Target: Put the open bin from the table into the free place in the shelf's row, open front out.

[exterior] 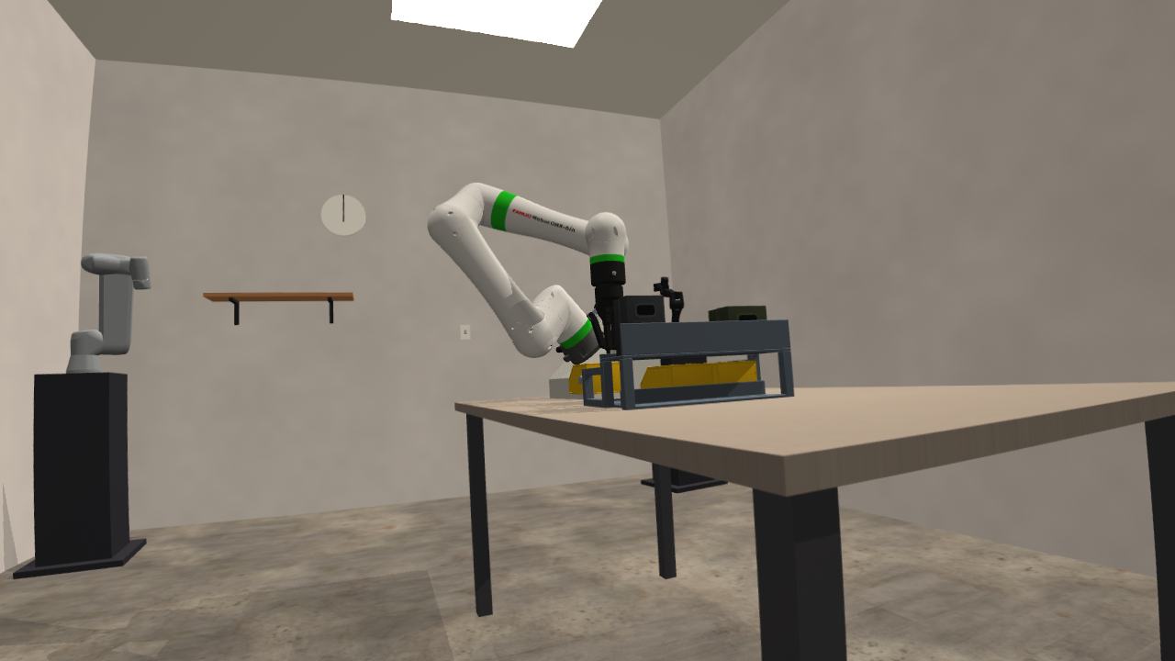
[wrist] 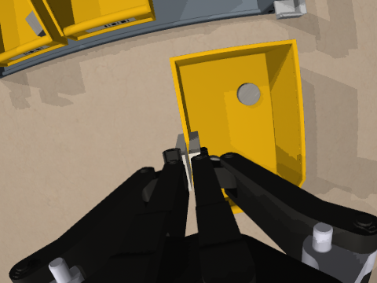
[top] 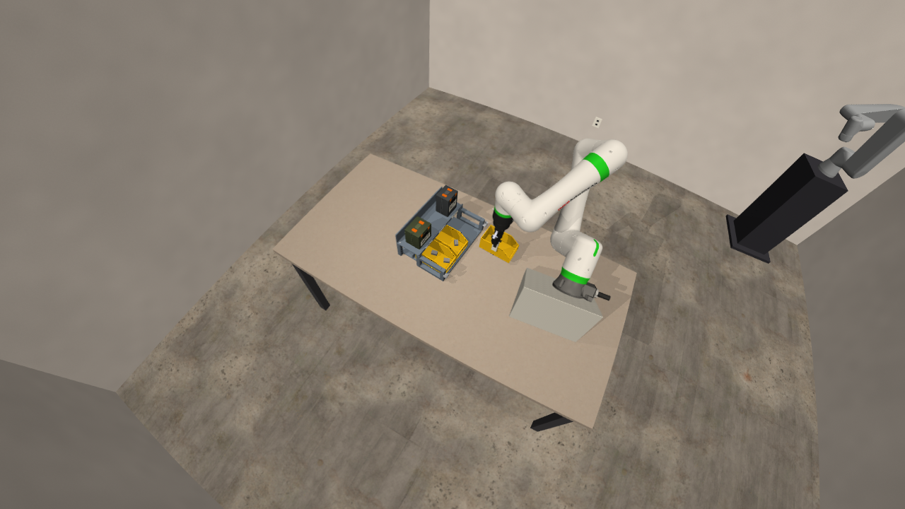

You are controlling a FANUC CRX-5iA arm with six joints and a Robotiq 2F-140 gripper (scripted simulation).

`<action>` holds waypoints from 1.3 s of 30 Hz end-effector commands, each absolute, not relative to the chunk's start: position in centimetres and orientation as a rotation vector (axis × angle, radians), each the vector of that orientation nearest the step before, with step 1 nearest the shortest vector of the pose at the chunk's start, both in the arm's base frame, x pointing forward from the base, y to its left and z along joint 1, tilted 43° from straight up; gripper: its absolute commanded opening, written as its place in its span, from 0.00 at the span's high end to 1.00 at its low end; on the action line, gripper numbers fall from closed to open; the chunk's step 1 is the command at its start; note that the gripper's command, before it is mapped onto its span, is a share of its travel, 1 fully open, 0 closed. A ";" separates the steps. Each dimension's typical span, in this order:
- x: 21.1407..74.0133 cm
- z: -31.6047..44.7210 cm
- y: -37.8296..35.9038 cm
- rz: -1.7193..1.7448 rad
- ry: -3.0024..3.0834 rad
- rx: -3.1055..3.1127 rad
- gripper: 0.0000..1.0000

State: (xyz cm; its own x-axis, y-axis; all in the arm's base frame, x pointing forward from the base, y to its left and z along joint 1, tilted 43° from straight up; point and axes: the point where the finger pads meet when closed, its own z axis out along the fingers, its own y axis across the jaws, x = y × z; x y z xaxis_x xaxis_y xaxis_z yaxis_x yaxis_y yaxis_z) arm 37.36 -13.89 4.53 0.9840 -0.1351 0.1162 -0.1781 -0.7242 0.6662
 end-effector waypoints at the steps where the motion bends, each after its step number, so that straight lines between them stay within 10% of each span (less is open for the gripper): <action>1: 37.9 4.6 -13.9 0.077 -0.217 2.391 1.00; 39: 40.8 4.9 -14.3 0.077 -0.217 2.391 1.00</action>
State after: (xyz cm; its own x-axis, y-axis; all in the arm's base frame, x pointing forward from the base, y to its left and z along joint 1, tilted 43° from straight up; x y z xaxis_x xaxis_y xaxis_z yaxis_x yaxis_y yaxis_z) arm 40.77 -14.36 4.94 0.9840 -0.1350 0.1161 -0.1780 -0.7243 0.6661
